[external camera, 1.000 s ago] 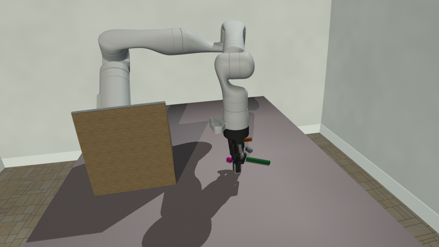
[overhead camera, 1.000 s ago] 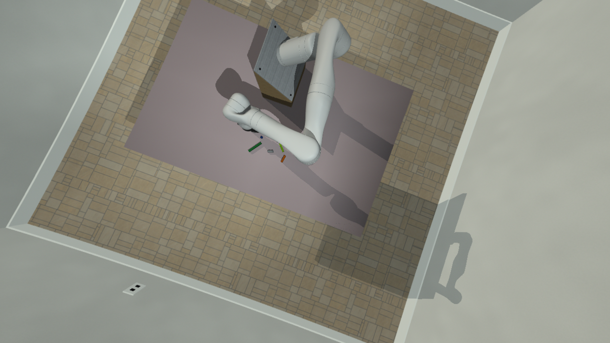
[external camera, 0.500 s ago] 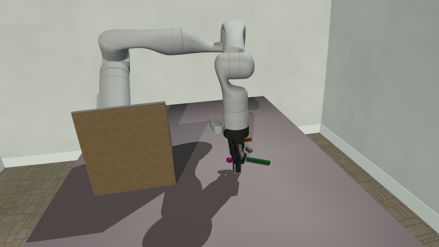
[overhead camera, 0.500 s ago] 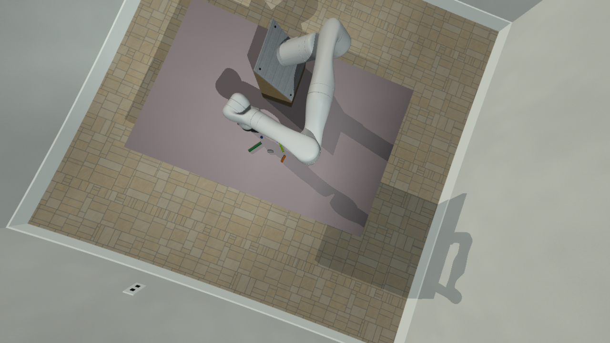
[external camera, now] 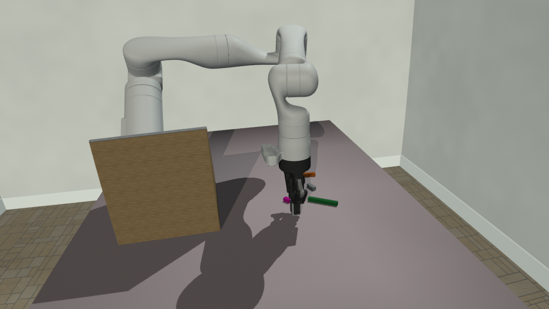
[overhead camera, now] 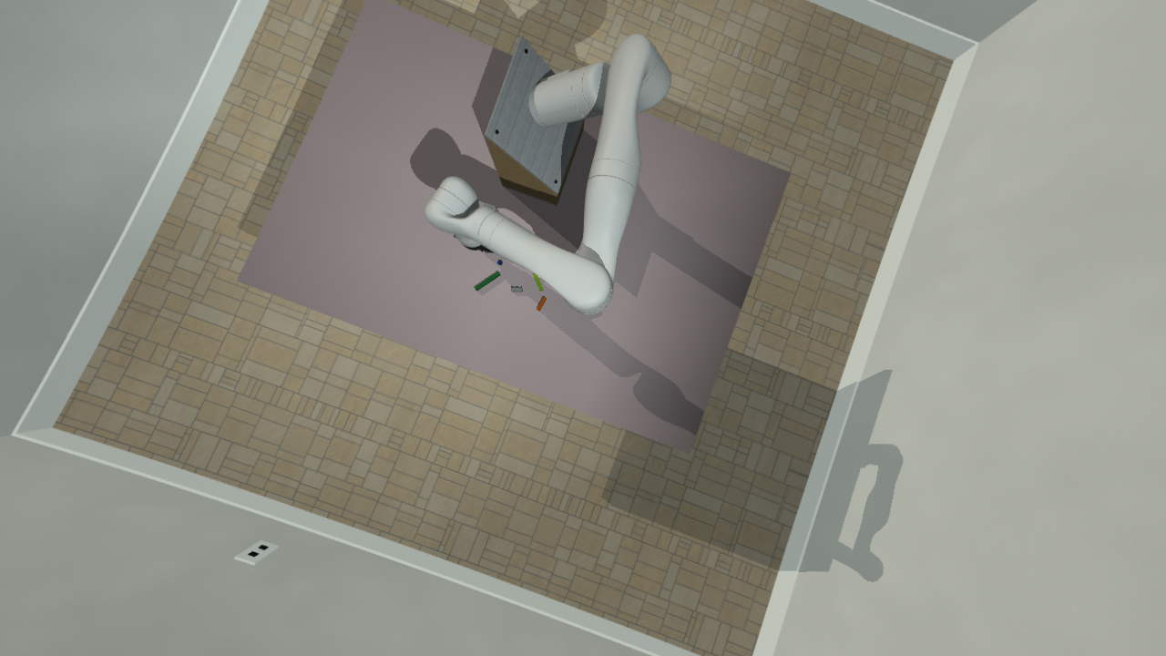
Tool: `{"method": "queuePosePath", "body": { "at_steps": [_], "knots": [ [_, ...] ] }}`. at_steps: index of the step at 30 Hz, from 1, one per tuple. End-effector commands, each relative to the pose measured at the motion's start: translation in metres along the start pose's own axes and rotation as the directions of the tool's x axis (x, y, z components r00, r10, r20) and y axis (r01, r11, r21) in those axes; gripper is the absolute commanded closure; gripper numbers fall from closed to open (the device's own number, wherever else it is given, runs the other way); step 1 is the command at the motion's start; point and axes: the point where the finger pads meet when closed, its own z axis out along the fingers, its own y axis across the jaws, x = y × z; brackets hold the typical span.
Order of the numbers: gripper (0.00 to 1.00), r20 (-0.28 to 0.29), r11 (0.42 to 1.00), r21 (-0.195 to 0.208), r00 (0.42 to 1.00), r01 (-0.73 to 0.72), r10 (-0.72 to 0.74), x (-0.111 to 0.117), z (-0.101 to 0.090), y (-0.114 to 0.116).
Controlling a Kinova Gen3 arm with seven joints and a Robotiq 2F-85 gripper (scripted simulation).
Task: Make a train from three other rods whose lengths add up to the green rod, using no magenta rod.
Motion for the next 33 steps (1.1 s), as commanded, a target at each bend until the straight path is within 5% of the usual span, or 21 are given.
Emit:
{"method": "queuePosePath", "body": {
  "at_steps": [1,10,16,33],
  "knots": [
    [0.95,0.008,1.0,0.003,1.0,-0.001,0.001,-0.002,-0.012,-0.001],
    [0.95,0.008,1.0,0.003,1.0,-0.001,0.001,-0.002,-0.075,-0.001],
    [0.95,0.008,1.0,0.003,1.0,-0.001,0.001,-0.002,-0.093,-0.001],
    [0.95,0.007,1.0,0.003,1.0,0.027,-0.027,-0.003,-0.097,-0.003]
  ]
}}
